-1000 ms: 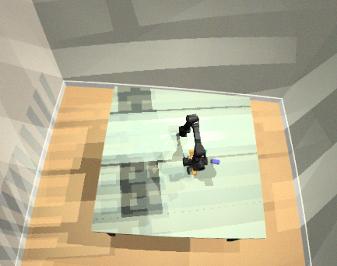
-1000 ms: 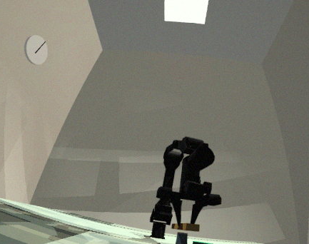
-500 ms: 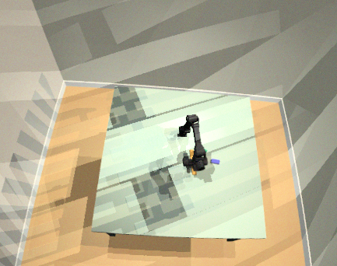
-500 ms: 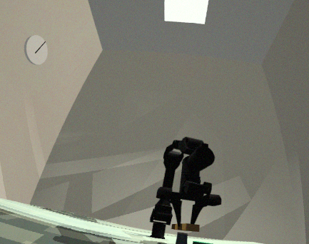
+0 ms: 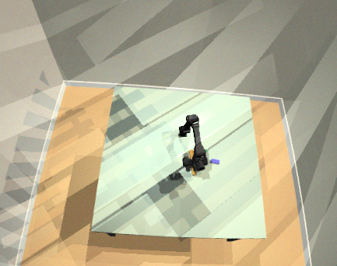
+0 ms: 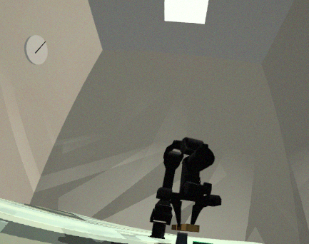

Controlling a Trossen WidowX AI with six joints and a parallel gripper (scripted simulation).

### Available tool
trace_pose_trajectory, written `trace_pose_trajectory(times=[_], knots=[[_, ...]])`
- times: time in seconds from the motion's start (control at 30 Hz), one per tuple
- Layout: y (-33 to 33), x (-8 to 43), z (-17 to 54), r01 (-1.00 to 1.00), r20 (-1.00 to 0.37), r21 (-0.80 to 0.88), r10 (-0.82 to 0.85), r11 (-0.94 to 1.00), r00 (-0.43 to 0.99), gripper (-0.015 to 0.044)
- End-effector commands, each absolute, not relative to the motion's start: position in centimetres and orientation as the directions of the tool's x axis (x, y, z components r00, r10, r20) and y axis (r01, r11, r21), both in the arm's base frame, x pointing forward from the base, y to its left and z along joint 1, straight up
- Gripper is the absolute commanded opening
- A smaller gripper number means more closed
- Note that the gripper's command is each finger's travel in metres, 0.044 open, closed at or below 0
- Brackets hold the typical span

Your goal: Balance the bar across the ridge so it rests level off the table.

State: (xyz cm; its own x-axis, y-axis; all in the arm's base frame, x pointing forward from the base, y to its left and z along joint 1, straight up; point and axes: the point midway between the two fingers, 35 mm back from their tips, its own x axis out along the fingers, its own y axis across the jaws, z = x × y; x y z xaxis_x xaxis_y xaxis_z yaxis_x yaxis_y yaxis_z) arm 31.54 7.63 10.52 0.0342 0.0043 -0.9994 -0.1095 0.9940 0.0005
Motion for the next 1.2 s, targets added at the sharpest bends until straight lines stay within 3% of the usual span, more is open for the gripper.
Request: trace_pose_trajectory(times=[0.0, 1.17], knots=[[7.67, 31.45, 10.38, -0.113, -1.000, 0.004, 0.007, 0.994, 0.030, 0.0000], [7.67, 31.45, 10.08, -0.113, -1.000, 0.004, 0.007, 0.994, 0.030, 0.0000]])
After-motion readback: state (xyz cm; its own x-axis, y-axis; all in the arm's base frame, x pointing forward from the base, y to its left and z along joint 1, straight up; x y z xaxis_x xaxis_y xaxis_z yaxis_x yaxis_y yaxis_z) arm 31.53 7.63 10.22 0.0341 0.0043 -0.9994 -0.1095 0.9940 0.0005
